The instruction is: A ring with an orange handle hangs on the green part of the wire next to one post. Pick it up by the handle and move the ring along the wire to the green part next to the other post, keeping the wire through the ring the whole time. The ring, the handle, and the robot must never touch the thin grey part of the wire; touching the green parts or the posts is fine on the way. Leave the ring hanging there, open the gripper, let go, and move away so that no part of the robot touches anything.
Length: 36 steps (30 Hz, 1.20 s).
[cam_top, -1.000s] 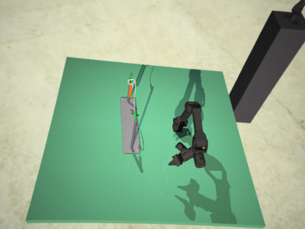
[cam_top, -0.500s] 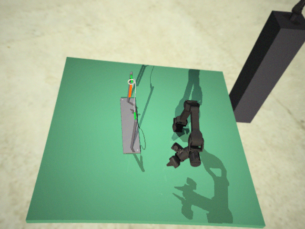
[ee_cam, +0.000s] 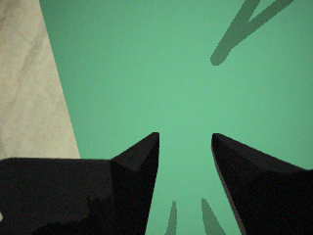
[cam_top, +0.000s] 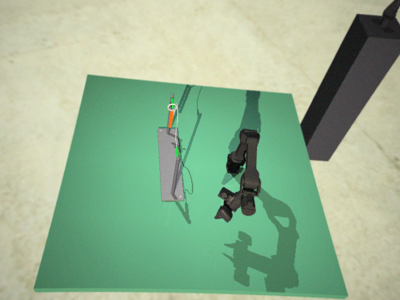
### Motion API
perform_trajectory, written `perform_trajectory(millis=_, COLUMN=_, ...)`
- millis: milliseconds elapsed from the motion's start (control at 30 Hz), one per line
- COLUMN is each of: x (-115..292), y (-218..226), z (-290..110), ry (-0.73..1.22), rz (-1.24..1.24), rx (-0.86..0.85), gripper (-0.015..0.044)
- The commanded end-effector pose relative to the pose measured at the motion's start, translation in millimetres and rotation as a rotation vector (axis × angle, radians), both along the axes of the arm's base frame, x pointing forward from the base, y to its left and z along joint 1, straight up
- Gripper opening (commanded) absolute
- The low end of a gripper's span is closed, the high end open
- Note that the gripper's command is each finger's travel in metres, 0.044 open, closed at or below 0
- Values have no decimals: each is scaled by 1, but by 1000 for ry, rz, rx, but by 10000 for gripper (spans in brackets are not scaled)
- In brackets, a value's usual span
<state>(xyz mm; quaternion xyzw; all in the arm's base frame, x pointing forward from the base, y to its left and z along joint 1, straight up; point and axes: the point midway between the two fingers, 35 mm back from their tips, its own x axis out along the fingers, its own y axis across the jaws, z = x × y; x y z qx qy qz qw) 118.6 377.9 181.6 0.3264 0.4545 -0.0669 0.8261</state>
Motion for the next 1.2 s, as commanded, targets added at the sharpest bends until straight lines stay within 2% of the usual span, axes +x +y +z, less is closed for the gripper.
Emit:
perform_trajectory(millis=0, x=7, y=0, z=0, ry=5, rz=48, rx=-14, gripper=160)
perform_trajectory(millis=567, x=46, y=0, z=22, ry=-42, rz=254, rx=-35, gripper=160)
perform_trajectory(millis=1167, x=94, y=-9, z=58, ry=-195, rz=492, rx=-70, gripper=160)
